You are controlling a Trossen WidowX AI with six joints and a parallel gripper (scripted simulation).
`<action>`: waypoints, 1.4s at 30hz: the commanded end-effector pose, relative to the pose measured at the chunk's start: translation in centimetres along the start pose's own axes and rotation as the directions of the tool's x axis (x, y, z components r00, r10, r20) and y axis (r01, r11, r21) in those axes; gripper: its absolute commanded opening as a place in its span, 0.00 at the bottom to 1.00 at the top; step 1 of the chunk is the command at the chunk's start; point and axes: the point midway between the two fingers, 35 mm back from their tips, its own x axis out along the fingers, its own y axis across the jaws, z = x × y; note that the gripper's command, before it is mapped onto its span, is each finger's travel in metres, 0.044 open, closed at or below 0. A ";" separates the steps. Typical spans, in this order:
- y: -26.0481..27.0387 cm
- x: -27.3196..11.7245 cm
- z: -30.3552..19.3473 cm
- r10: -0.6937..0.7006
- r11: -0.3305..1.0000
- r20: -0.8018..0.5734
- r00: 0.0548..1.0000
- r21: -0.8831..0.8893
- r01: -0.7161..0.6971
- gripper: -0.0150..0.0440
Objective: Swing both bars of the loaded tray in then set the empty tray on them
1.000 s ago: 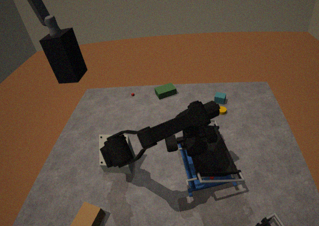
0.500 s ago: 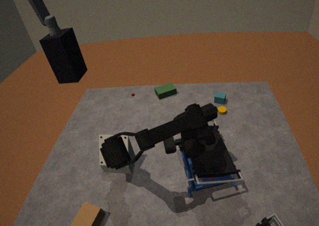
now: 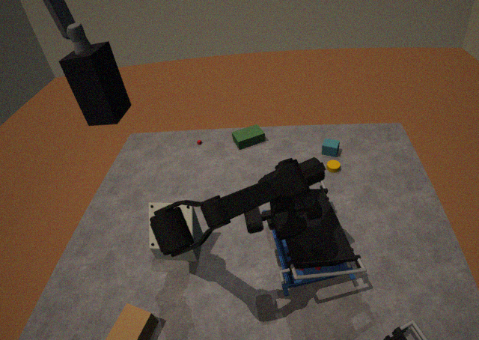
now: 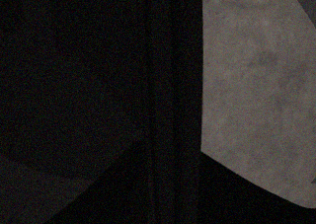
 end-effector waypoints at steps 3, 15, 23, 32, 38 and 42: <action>-0.3 0.5 0.2 -0.016 1.000 -0.002 1.000 0.005 0.016 0.25; -0.6 1.2 0.2 -0.016 1.000 -0.002 1.000 0.005 0.016 0.25; -0.8 1.6 0.2 -0.017 1.000 -0.001 1.000 0.005 0.017 0.25; -0.9 2.0 0.2 -0.017 1.000 -0.001 1.000 0.005 0.017 0.25; -1.1 2.4 0.2 -0.017 1.000 -0.001 1.000 0.005 0.017 0.25; -1.2 2.8 0.2 -0.017 1.000 -0.001 1.000 0.005 0.017 0.25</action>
